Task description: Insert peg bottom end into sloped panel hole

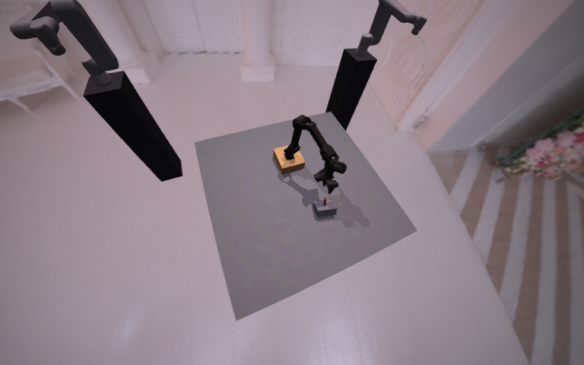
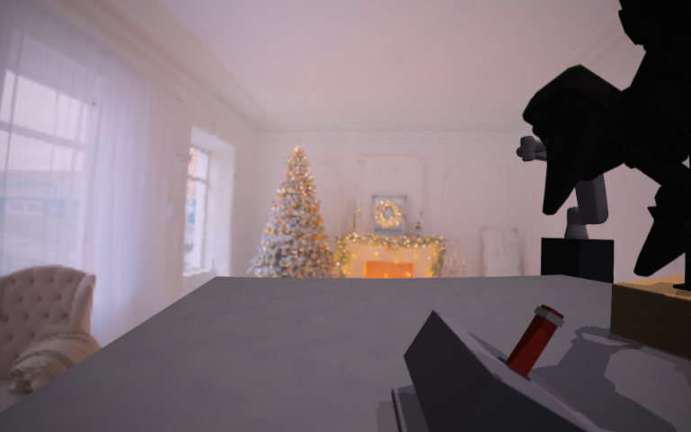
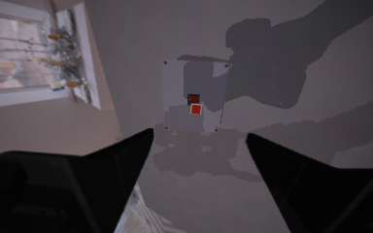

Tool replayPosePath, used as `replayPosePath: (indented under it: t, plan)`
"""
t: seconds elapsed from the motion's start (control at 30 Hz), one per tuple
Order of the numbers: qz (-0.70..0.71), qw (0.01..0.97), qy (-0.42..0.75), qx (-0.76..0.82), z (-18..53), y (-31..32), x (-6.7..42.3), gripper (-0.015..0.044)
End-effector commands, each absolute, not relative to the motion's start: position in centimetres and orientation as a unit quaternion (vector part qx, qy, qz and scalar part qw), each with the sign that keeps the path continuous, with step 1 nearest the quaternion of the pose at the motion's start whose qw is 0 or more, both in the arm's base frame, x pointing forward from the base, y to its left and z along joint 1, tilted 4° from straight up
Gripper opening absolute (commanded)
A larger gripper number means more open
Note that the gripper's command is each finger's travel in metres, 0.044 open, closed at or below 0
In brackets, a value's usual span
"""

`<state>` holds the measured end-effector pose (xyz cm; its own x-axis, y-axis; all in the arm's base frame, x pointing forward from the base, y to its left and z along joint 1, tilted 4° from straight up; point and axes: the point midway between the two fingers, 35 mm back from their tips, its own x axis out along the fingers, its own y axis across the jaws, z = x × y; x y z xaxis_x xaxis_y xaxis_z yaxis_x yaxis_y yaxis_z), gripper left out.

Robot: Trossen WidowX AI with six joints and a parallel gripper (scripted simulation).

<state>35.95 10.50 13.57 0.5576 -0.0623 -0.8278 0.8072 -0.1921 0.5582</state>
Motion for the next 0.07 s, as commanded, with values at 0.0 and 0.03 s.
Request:
replayPosePath:
  t: [0.0,0.03]
  plan:
    - [-0.379,0.571,0.273,0.675,14.29,10.52,35.69,0.044]
    - [-0.379,0.571,0.273,0.675,14.29,10.52,35.69,0.044]
